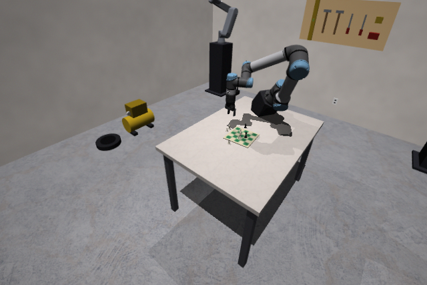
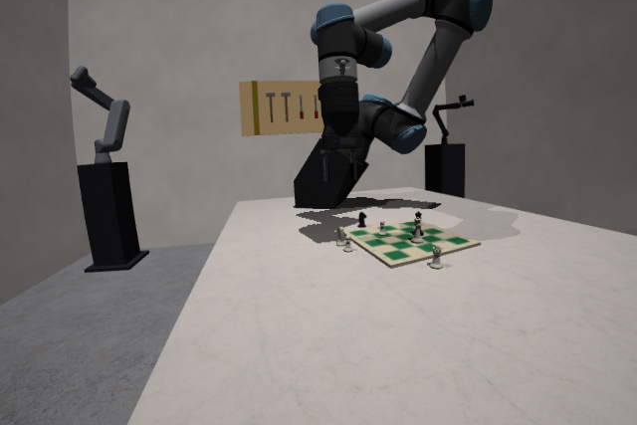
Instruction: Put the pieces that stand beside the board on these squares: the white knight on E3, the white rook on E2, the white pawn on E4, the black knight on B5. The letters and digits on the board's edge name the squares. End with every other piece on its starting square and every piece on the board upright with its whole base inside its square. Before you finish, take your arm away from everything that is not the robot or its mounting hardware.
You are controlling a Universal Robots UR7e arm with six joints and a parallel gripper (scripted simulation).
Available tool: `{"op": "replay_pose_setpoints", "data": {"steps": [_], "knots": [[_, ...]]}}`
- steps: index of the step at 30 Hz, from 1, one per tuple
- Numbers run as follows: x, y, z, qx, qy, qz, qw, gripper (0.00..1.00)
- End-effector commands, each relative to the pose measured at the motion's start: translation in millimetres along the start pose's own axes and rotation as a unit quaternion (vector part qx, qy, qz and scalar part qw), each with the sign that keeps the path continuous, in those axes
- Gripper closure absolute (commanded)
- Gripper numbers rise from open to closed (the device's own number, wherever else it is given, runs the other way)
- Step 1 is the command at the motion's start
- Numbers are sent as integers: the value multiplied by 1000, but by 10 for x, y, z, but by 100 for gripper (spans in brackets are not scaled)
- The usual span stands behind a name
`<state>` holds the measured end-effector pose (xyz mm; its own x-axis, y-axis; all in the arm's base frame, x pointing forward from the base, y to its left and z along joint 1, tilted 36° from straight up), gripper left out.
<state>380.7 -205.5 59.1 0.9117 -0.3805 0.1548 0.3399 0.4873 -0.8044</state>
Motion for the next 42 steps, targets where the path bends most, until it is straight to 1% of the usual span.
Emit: {"op": "replay_pose_setpoints", "data": {"steps": [1,3,9,14,18,20,24,27,31,35,37,42], "knots": [[-19,13,17,-2,61,-1,998,0],[-19,13,17,-2,61,-1,998,0],[-44,40,47,-2,158,-1,987,0],[-59,65,75,-2,249,-1,968,0],[-66,88,98,-2,327,-1,945,0],[-66,88,98,-2,327,-1,945,0],[-67,111,120,-2,406,-1,914,0],[-64,129,134,-1,466,-1,885,0],[-55,153,149,-1,544,-1,839,0],[-40,177,158,-1,618,-1,786,0],[-40,177,158,-1,618,-1,786,0],[-18,207,160,-1,703,-2,711,0]]}}
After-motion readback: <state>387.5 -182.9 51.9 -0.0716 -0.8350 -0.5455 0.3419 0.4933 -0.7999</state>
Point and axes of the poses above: the point where the finger pads meet when closed, its own y axis out along the fingers, its own z axis across the jaws, x = y × z, the point moved 6 cm from there along -y, back along the fingers, and after that the axes turned 13 degrees about y, right-handed, at the moved point
